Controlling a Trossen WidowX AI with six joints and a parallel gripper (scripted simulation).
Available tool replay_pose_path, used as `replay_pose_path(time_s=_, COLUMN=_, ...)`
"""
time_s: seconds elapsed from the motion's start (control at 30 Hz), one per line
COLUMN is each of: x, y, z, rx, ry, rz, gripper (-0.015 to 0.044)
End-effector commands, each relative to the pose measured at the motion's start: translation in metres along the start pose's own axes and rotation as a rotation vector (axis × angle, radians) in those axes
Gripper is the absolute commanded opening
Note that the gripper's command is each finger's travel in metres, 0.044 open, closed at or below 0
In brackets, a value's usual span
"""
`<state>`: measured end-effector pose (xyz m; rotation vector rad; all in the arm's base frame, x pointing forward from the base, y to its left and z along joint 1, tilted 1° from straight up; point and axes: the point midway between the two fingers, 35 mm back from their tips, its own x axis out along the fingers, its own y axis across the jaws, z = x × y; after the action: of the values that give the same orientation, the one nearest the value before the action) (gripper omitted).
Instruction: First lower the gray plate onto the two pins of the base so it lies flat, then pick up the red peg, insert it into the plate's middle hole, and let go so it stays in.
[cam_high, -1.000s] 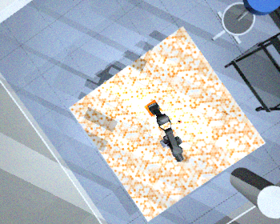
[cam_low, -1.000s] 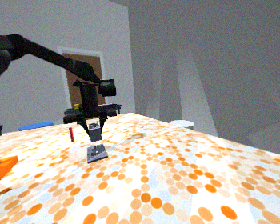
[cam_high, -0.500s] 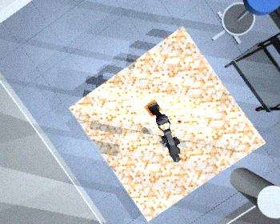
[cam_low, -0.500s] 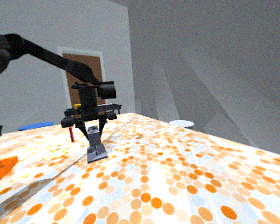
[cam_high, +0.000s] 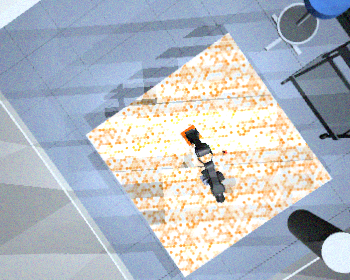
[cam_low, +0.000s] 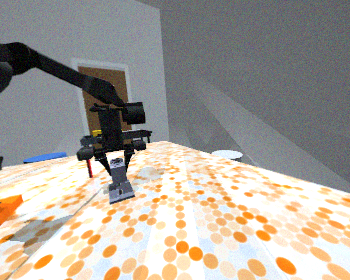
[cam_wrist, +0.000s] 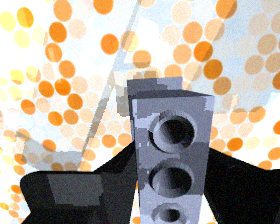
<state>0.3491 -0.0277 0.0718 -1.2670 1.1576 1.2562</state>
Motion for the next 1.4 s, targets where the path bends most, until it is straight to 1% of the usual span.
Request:
replay_pose_path(time_s=0.0, x=0.007, y=0.001, z=0.000, rx=-0.007, ry=0.002, rz=0.003, gripper=0.0000)
replay_pose_path(time_s=0.7, x=0.037, y=0.001, z=0.000, rx=-0.007, ry=0.002, rz=0.003, gripper=0.0000)
replay_pose_path(time_s=0.97, x=0.034, y=0.000, z=0.000, rx=0.000, ry=0.000, rz=0.002, gripper=0.0000)
replay_pose_path(time_s=1.37, x=0.034, y=0.000, z=0.000, rx=0.000, ry=0.000, rz=0.002, gripper=0.0315)
